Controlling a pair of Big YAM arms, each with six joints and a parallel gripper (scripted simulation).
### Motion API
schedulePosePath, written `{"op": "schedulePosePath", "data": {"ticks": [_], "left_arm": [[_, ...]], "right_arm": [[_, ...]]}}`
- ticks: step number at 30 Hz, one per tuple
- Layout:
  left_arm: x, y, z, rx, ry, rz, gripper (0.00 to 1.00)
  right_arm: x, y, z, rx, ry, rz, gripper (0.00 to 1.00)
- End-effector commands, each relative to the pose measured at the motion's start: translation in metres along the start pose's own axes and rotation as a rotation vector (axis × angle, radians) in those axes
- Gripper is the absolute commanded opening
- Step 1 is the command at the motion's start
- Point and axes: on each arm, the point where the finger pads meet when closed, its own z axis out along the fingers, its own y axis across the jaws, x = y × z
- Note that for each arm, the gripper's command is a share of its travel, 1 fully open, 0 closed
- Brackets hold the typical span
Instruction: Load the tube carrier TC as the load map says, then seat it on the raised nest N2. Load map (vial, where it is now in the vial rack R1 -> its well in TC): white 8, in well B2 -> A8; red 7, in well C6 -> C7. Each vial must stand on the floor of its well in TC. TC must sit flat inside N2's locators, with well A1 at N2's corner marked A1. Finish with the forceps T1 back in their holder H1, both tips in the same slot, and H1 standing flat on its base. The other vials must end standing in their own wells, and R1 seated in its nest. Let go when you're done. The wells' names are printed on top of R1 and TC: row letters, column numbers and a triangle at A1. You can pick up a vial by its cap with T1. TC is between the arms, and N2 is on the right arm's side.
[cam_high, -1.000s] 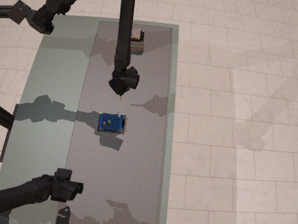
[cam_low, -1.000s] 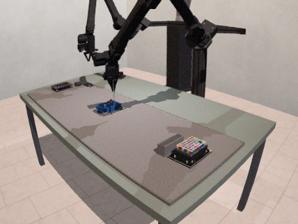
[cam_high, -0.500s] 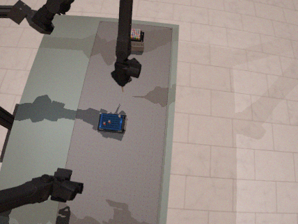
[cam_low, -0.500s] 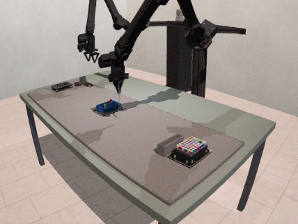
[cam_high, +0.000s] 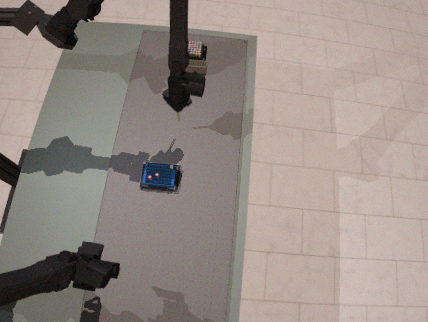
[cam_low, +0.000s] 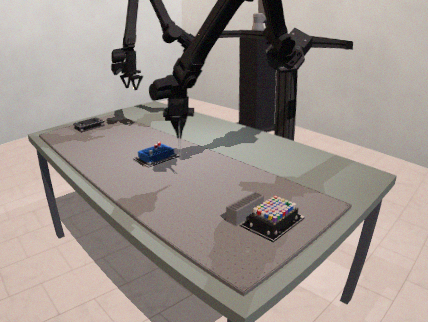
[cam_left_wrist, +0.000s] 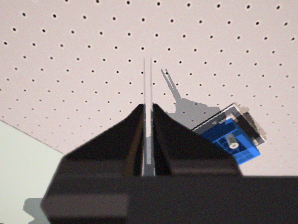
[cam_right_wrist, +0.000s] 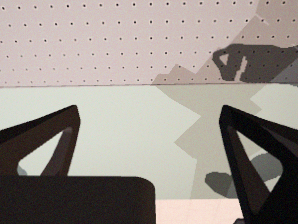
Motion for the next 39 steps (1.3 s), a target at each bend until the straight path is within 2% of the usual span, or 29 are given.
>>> {"op": "schedulePosePath", "data": {"ticks": [1, 29, 39], "left_arm": [[-0.021, 0.011, -0.002, 0.005, -0.016, -0.003, 0.07], [-0.088, 0.079, -0.009, -0.008, -0.008, 0.011, 0.07], [-0.12, 0.104, -0.012, -0.006, -0.012, 0.01, 0.07]], "right_arm": [[-0.005, -0.001, -0.002, -0.001, -0.005, -0.014, 1.0], [-0.005, -0.001, -0.002, -0.001, -0.005, -0.014, 1.0], [-0.005, -0.001, -0.002, -0.001, -0.005, -0.014, 1.0]]}}
